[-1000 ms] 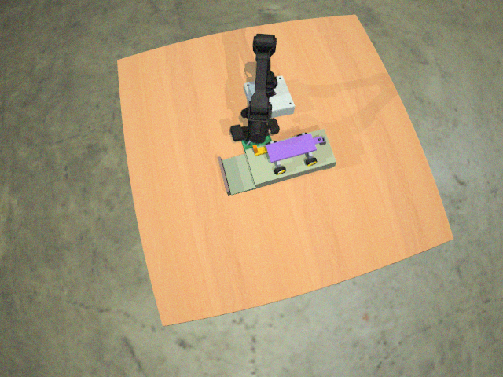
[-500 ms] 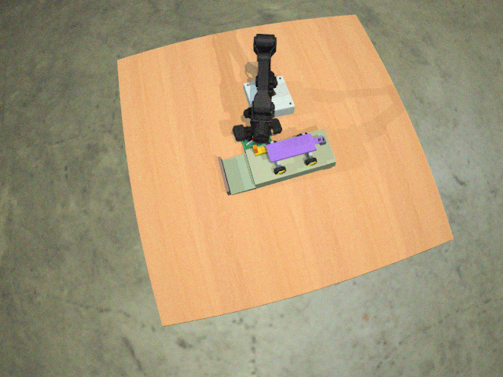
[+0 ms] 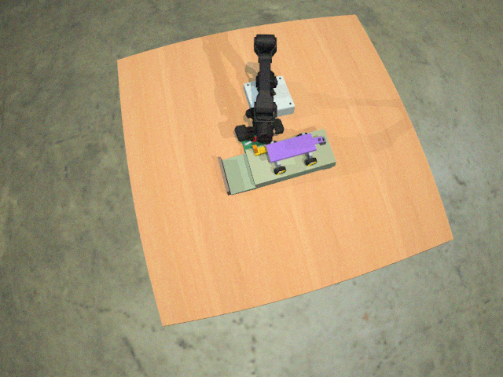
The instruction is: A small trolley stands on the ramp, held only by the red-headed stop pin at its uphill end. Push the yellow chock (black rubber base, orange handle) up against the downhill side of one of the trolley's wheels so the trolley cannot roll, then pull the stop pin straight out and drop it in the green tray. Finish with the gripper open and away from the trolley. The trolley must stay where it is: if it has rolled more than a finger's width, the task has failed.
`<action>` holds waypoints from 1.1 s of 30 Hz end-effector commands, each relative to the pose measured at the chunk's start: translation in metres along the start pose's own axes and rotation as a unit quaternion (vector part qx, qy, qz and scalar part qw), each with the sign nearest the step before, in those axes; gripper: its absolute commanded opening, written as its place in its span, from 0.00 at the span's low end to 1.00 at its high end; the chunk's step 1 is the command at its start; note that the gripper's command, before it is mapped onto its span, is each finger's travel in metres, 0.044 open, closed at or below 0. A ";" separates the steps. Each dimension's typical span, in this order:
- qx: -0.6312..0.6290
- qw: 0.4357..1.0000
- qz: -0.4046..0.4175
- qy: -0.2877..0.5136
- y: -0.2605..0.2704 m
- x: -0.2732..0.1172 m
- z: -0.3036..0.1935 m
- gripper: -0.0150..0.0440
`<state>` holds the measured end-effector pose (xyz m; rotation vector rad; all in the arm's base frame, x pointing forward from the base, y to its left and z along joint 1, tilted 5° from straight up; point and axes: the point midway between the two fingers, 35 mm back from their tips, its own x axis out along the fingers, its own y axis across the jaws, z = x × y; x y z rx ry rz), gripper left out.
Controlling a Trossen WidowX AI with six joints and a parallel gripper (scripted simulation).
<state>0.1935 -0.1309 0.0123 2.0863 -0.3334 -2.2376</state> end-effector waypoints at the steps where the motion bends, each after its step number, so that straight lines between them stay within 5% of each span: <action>1: 0.001 1.000 0.001 -0.003 -0.002 0.002 0.001 0.58; 33: 0.001 1.000 0.000 -0.003 -0.017 0.010 0.001 0.58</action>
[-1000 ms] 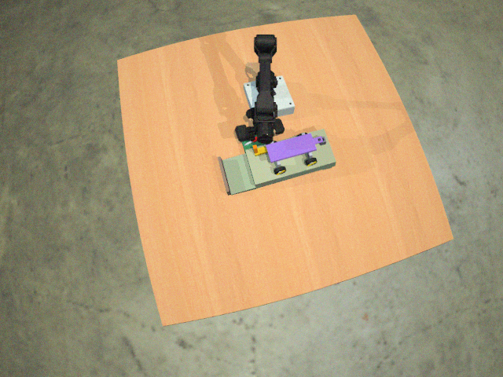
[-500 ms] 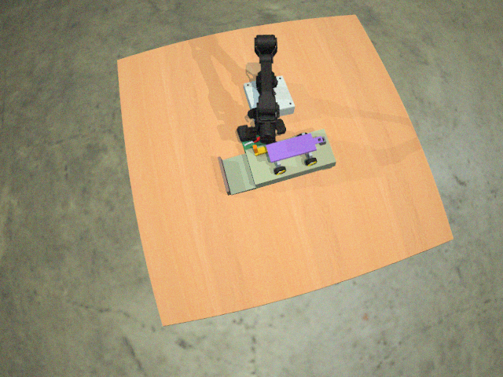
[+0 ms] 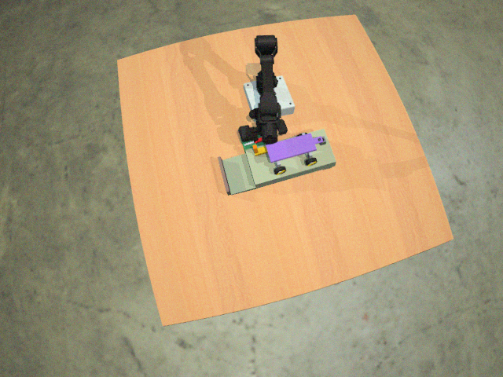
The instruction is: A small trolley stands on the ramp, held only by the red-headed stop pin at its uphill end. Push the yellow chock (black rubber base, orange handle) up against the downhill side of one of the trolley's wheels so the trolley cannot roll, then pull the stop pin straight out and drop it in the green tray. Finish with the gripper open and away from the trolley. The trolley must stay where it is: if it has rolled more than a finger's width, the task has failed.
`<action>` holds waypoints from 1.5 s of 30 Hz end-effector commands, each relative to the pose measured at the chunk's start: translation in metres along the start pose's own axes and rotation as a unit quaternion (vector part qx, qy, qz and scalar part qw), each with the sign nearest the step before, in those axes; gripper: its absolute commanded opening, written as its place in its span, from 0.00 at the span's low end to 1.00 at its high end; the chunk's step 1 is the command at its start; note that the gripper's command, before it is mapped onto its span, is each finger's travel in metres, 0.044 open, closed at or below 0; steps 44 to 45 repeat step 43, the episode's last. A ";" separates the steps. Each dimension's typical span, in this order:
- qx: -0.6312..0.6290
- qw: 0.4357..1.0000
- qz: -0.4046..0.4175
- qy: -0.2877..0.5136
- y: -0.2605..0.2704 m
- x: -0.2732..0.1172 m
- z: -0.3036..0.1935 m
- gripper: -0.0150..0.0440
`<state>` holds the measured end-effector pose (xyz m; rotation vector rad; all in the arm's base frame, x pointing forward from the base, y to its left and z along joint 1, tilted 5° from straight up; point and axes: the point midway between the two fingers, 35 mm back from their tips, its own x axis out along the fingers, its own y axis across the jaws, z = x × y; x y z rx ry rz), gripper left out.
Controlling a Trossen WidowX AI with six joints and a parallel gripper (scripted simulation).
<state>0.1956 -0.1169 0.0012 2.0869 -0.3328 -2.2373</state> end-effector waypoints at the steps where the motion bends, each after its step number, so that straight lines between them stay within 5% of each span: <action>1: 0.001 1.000 0.000 -0.003 -0.002 0.002 0.002 0.58; 8: 0.001 1.000 0.000 -0.003 -0.004 0.004 0.003 0.58; 14: 0.000 1.000 0.000 0.000 -0.003 0.002 0.000 0.83; 23: 0.001 1.000 0.000 -0.002 0.000 -0.016 0.002 0.83; 27: 0.001 1.000 0.000 -0.003 0.001 -0.027 0.004 1.00; 45: 0.001 1.000 0.000 -0.003 0.009 -0.080 0.007 1.00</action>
